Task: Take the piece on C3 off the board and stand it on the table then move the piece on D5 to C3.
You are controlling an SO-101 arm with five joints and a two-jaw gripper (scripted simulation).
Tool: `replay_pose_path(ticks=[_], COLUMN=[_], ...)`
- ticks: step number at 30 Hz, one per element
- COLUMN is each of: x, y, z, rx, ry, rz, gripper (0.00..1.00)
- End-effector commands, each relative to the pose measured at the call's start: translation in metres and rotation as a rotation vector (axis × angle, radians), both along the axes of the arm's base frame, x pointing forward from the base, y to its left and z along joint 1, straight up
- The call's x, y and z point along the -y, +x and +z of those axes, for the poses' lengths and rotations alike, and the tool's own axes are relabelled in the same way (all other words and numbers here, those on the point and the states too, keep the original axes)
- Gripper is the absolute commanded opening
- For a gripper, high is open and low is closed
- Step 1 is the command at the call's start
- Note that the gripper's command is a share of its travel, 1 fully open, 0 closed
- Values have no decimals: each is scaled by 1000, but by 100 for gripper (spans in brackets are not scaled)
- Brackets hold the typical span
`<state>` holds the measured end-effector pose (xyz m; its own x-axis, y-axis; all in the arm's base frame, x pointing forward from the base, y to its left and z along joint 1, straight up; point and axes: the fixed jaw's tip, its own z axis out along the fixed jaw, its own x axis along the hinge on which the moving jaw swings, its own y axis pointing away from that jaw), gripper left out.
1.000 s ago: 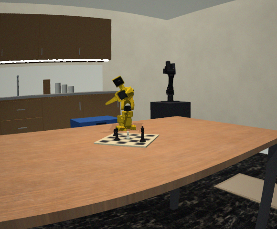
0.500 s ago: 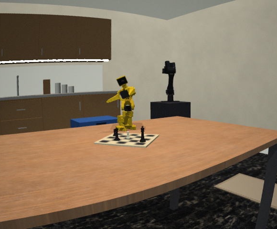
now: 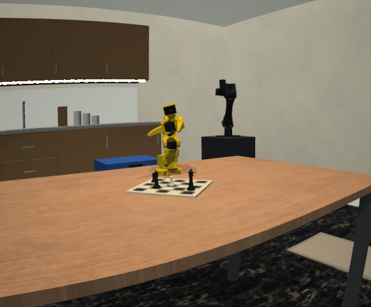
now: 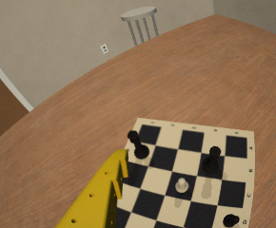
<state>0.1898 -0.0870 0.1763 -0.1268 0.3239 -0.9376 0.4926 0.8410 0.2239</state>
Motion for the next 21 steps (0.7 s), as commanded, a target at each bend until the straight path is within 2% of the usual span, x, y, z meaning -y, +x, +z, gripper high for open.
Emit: replay_pose_path(ticks=[1, 13, 15, 21], x=[-10, -30, -30, -41], y=[-7, -26, -26, -39], z=[-2, -18, -18, -28], rx=[-54, -206, -206, -289], ry=[-24, -77, -77, -109], rz=[43, 145, 145, 207], gripper=[65, 51, 51, 44])
